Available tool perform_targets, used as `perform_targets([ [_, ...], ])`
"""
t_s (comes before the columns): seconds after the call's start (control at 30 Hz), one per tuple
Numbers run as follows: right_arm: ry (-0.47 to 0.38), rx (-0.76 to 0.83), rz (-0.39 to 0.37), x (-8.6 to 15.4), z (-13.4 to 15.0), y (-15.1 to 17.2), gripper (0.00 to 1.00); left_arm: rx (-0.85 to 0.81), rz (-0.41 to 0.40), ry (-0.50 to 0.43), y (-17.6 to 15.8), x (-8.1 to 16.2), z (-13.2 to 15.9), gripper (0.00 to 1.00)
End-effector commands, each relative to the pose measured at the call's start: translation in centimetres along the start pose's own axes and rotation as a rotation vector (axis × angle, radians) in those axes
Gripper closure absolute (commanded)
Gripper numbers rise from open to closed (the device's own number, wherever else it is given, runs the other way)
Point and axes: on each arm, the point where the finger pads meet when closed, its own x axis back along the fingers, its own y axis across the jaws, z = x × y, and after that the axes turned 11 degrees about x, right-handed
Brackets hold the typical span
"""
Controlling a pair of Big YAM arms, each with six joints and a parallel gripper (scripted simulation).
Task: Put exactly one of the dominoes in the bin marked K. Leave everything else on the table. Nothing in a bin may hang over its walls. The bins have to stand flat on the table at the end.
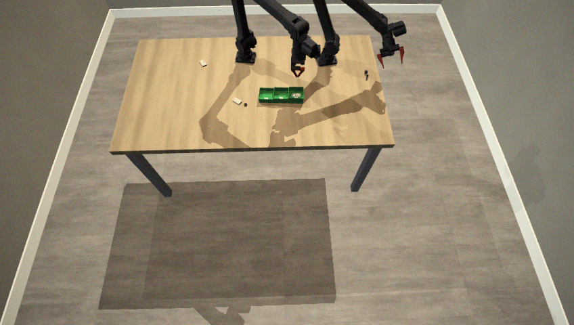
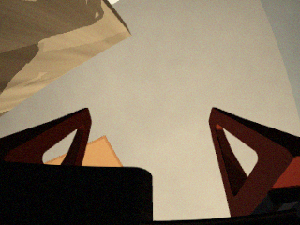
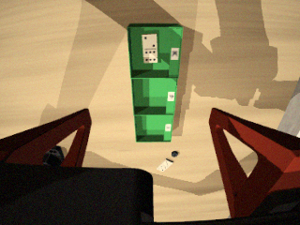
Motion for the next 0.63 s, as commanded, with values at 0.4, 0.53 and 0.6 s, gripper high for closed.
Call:
perform_targets([
  [0.4, -0.002, 0.001, 0.000, -0.38, -0.66, -0.06, 0.00, -0.010, 0.021, -0.001, -0.92, 0.54, 0.26, 0.00],
  [0.53, -0.002, 0.001, 0.000, -0.39, -0.65, -0.05, 0.00, -0.010, 0.021, -0.001, -0.92, 0.54, 0.26, 0.00],
  [0.6, -0.002, 0.001, 0.000, -0.39, -0.65, -0.05, 0.00, -0.010, 0.021, -0.001, -0.92, 0.54, 0.26, 0.00],
])
